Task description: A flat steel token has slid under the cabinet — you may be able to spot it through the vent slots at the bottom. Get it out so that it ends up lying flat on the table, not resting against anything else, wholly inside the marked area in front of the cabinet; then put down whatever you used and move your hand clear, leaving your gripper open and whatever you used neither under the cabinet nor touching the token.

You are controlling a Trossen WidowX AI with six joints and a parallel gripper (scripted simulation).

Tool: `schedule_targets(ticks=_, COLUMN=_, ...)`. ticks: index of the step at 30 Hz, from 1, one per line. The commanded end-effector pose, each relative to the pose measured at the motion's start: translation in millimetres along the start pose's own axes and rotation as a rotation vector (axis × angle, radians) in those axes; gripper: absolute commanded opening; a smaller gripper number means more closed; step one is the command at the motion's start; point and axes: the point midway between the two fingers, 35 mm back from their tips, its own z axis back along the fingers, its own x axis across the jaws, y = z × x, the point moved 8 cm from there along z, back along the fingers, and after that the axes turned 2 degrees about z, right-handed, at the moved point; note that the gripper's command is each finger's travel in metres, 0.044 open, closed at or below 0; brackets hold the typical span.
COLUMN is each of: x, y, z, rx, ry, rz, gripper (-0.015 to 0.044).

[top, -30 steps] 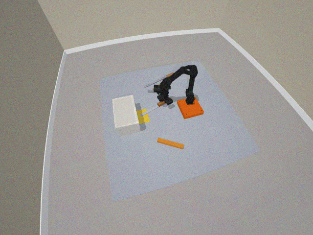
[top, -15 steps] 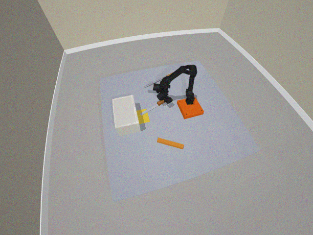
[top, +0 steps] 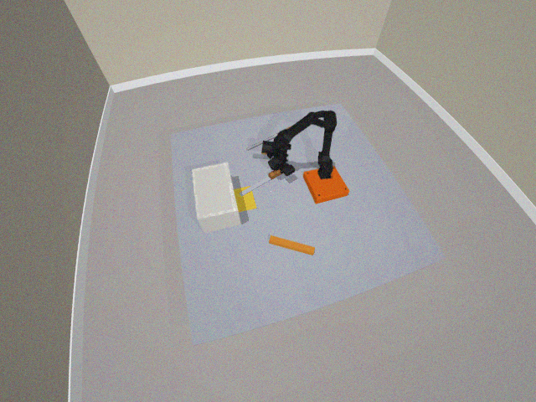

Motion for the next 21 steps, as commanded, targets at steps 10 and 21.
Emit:
schedule_targets(ticks=10, x=-13.7, y=3.0, z=1.9, rx=-0.002, ry=0.009, rz=-0.009, gripper=0.0)
schedule_targets(ticks=21, x=-22.5, y=4.8, z=2.1, rx=-0.002, ry=0.01, rz=-0.009, gripper=0.0)
